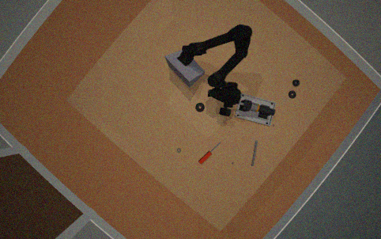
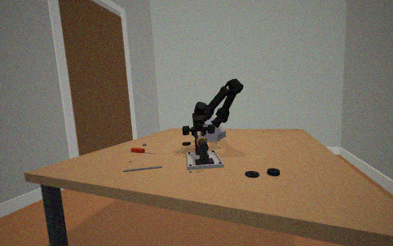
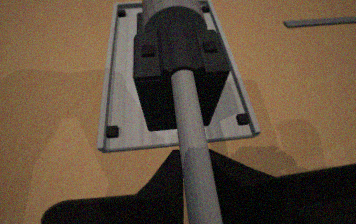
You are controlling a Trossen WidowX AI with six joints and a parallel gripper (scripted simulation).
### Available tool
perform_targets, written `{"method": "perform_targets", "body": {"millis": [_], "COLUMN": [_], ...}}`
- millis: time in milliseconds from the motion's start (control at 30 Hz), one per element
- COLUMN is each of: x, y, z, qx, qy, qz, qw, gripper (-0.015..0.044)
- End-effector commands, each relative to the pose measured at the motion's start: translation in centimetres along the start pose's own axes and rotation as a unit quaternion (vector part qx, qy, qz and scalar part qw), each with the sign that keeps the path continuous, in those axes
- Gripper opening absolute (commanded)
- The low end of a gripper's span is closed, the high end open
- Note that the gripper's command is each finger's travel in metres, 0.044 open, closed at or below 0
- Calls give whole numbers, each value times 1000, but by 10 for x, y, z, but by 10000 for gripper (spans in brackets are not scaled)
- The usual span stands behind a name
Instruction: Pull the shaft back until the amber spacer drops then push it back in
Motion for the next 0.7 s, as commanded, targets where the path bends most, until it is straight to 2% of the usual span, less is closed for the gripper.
{"method": "perform_targets", "body": {"millis": [0,667], "x": [-1,-2], "y": [-1,-3], "z": [0,0], "qx": [1,1], "qy": [-2,-2], "qz": [0,0], "qw": [1000,1000], "gripper": [0,0]}}
Point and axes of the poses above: the point midway between the two fingers, 35 mm back from their tips, its own y axis out along the fingers, its own z axis across the jaws, x = y × z, the point moved 5 cm from there along -y, back along the fingers, and after that the axes turned 3 degrees about -y, right-handed, at the moved point
